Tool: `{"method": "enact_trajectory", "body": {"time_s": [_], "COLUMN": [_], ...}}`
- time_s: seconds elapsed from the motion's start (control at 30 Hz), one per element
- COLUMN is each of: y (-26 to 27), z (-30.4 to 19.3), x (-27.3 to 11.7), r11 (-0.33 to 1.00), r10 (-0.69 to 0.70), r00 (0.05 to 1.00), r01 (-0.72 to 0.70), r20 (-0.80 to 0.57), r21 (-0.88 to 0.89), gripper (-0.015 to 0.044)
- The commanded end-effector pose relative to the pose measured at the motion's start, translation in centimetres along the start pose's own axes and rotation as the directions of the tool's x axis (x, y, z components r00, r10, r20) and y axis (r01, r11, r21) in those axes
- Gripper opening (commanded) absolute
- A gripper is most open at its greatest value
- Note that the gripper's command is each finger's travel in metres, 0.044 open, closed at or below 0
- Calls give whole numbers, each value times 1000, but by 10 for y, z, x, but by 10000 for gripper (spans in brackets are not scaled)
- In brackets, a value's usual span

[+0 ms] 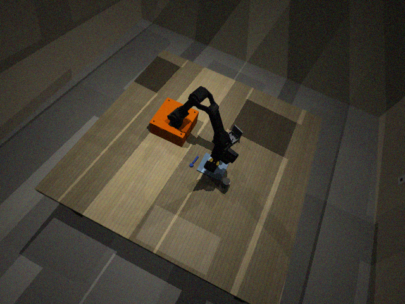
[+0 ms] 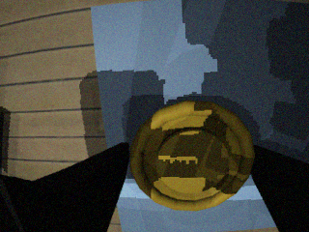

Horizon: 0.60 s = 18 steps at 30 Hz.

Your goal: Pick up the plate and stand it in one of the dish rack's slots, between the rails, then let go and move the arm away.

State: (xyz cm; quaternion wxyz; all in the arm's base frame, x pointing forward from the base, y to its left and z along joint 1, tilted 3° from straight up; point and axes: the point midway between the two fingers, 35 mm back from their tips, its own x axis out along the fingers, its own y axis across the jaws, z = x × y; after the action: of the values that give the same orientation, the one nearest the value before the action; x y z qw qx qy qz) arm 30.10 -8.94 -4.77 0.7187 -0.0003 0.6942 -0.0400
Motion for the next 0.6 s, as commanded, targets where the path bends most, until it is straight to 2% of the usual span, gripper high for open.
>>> {"method": "enact_trajectory", "body": {"time_s": [0.0,0.17,0.27,0.5,0.57], "y": [-1,-1,-1,-2,-3], "z": [-1,-1,1,11,13], "x": [1,1,-3,-48,-61], "r11": [1000,1000,1000,1000,1000], "r10": [-4,-4,-4,-4,-4], "r00": [1000,1000,1000,1000,1000], "r01": [4,4,4,4,4], "r20": [-1,-1,-1,0,0], "r21": [-5,-5,-5,-4,-4], "gripper": [312,278,200,16,0]}}
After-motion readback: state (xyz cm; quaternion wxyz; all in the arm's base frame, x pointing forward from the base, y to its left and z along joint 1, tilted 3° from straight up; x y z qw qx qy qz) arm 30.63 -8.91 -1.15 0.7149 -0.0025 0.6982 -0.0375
